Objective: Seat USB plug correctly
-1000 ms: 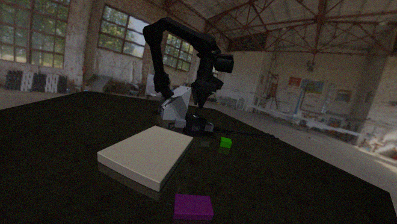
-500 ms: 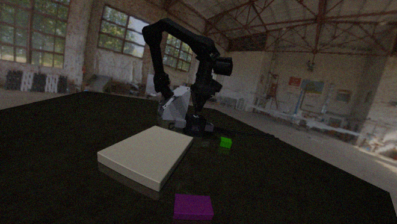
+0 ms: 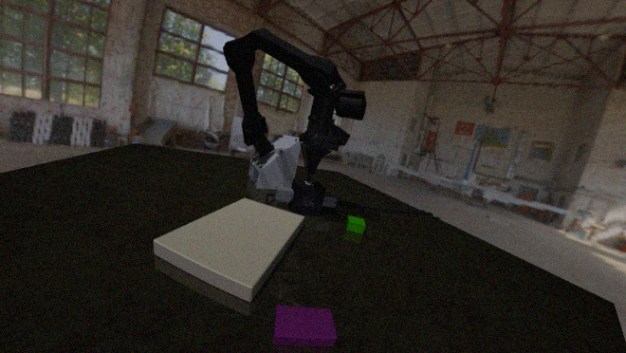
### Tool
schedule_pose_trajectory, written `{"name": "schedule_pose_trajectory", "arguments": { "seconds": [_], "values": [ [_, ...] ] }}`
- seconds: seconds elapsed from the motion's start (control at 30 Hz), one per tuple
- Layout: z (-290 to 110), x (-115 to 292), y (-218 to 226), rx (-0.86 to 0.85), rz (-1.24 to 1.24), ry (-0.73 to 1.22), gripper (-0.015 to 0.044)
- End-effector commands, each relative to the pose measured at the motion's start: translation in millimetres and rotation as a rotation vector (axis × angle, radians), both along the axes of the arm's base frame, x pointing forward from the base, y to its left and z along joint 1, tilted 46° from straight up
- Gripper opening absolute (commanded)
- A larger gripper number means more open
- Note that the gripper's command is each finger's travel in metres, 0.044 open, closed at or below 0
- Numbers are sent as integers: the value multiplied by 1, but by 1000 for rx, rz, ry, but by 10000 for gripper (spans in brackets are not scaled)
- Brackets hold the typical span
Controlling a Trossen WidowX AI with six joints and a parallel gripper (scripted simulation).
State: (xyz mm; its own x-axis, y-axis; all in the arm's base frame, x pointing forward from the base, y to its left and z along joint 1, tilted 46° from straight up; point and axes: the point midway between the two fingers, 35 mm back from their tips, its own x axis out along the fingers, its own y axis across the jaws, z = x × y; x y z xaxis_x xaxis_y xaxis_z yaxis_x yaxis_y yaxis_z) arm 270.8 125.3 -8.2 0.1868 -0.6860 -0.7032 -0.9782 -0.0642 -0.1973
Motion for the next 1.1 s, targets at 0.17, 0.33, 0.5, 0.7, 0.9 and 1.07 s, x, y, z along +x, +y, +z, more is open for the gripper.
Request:
{"name": "schedule_pose_trajectory", "arguments": {
  "seconds": [0.17, 0.33, 0.5, 0.7, 0.9, 1.07],
  "values": [
    [0, 0, 0, 0, -1, 0, 13],
    [0, 0, 0, 0, -1, 0, 0],
    [0, 0, 0, 0, -1, 0, 0],
    [0, 0, 0, 0, -1, 0, 0],
    [2, -1, 2, 0, -1, 1, 0],
    [4, -1, 4, 1, -1, 1, 0]
  ]
}}
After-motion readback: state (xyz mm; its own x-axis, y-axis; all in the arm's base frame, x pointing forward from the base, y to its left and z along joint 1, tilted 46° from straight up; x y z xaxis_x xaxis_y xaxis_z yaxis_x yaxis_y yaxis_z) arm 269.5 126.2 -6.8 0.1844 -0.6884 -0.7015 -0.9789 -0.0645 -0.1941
